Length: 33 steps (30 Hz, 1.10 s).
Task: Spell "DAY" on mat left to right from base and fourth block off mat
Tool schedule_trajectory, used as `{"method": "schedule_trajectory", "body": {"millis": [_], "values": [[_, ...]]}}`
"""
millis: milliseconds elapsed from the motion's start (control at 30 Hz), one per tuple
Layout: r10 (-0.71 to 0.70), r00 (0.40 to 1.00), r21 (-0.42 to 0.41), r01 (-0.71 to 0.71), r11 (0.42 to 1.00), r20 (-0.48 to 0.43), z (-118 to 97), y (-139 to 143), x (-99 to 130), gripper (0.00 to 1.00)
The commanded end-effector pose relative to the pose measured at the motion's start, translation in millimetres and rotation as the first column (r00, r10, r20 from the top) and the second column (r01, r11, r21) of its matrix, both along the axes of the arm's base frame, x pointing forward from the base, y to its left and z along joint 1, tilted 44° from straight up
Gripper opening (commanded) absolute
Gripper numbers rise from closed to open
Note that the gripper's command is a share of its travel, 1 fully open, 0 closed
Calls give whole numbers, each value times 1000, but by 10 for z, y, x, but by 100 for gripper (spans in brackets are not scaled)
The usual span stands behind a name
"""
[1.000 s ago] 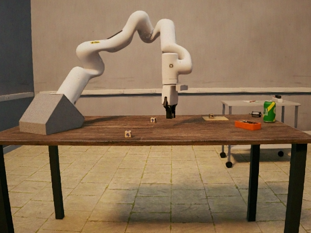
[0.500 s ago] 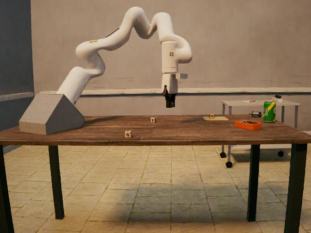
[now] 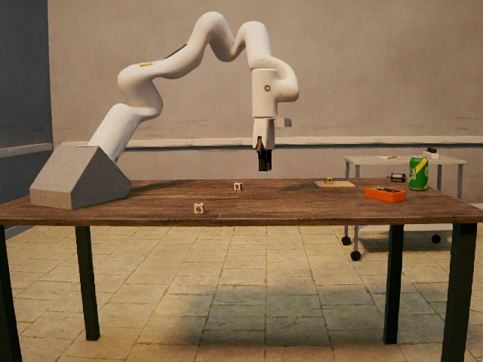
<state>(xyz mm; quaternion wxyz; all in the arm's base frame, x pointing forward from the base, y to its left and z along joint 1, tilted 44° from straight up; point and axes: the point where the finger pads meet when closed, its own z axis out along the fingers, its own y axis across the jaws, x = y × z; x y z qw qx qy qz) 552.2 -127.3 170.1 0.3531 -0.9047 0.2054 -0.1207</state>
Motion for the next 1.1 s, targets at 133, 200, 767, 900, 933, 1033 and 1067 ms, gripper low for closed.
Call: {"method": "schedule_trajectory", "body": {"millis": [133,200,767,900,933,1033,1067], "values": [[168,976,-97,-156,983,138,-129,107,80,23],[204,966,-119,-186,975,161,-158,131,94,23],[131,940,-155,-86,984,314,-187,164,102,23],[92,927,-157,-37,987,363,-189,168,99,23],[83,924,-158,-25,987,374,-191,166,97,23],[51,910,-158,16,987,412,-195,167,93,23],[40,904,-155,29,987,426,-196,173,92,23]]}}
